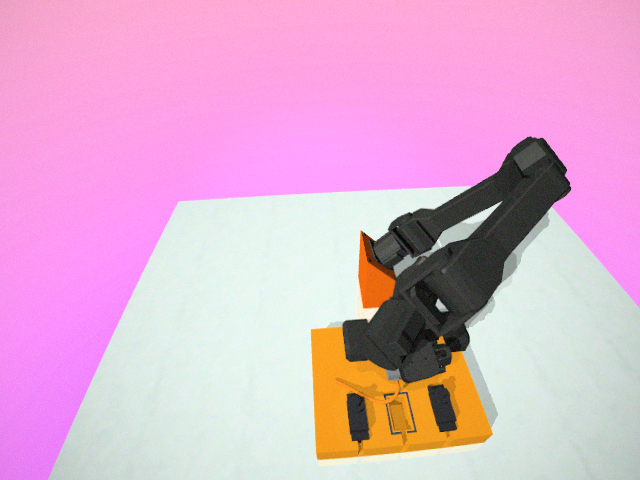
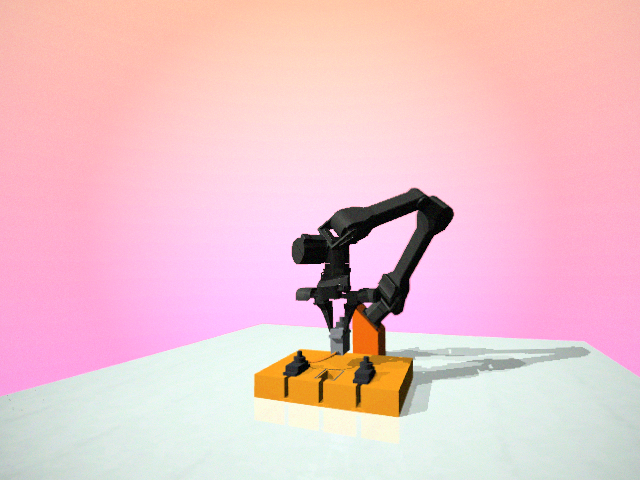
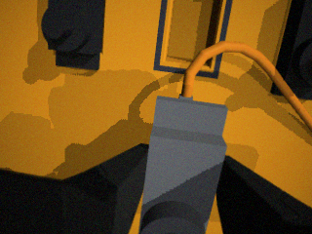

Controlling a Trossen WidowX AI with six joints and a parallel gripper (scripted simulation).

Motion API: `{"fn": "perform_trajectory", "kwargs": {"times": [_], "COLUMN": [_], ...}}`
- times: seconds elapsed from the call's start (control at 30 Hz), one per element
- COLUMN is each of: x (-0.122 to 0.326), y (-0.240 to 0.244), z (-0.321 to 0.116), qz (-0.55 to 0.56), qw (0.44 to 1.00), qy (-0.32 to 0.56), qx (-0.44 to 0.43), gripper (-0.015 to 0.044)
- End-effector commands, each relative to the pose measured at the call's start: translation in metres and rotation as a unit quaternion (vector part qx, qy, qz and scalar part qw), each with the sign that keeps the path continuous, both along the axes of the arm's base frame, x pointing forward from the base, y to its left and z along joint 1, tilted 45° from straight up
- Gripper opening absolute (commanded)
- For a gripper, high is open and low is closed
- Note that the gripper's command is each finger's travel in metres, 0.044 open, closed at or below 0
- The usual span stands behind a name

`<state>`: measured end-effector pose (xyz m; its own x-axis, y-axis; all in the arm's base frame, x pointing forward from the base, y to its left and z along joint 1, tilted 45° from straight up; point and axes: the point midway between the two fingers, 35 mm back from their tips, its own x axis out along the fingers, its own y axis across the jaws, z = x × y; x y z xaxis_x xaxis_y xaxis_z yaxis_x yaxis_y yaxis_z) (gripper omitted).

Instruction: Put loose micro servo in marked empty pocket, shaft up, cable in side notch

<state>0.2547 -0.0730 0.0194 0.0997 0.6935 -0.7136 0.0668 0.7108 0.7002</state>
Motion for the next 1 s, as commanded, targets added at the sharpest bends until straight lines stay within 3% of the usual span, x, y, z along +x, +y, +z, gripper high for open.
{"fn": "perform_trajectory", "kwargs": {"times": [0.0, 0.47, 0.97], "x": [0.019, 0.072, 0.076], "y": [-0.003, -0.01, -0.001], "z": [0.002, 0.004, -0.005], "qz": [-0.004, -0.004, -0.004], "qw": [1.0, 1.0, 1.0], "qy": [-0.003, -0.004, -0.004], "qx": [0.0, 0.0, 0.001], "gripper": [0.0, 0.0, 0.0]}}
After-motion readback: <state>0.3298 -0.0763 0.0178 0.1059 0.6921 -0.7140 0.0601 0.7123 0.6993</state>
